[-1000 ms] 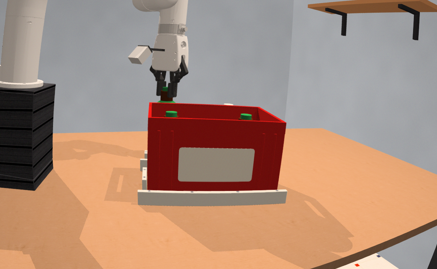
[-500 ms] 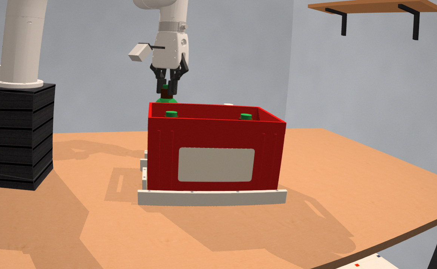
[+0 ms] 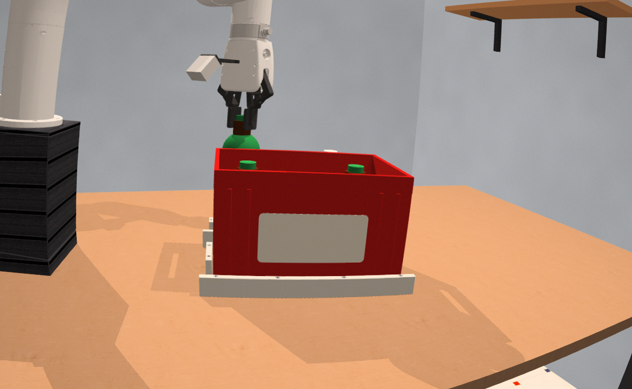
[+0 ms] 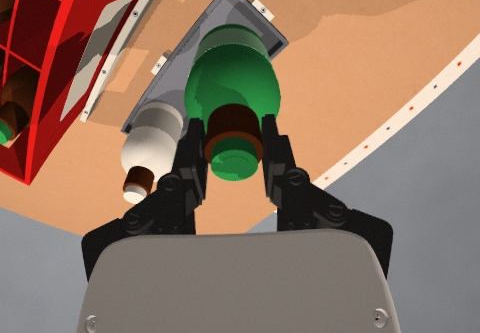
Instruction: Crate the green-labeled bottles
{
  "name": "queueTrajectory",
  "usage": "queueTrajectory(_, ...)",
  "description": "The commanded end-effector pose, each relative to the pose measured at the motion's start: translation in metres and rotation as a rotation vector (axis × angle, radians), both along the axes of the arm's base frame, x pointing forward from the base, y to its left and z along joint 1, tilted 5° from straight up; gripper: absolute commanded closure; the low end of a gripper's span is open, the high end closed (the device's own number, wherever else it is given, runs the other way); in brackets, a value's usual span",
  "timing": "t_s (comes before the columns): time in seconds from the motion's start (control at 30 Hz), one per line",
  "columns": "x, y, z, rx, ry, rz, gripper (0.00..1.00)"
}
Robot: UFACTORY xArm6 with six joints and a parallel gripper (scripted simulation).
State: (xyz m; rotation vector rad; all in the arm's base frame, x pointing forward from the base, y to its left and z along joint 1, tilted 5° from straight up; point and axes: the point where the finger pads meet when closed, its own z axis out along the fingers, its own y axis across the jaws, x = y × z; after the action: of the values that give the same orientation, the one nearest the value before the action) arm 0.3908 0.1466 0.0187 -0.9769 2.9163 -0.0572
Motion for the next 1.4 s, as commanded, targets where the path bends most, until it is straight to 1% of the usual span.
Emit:
queueTrajectory(0.0,0.001,0.001,0.008,0.002,-0.004,0.000,1.00)
queueTrajectory(0.57,0.000,0.001,0.020,0.002,-0.004,0.000,1.00)
queueTrajectory(1.37,0.000,0.001,0.021,0.002,-0.004,0.000,1.00)
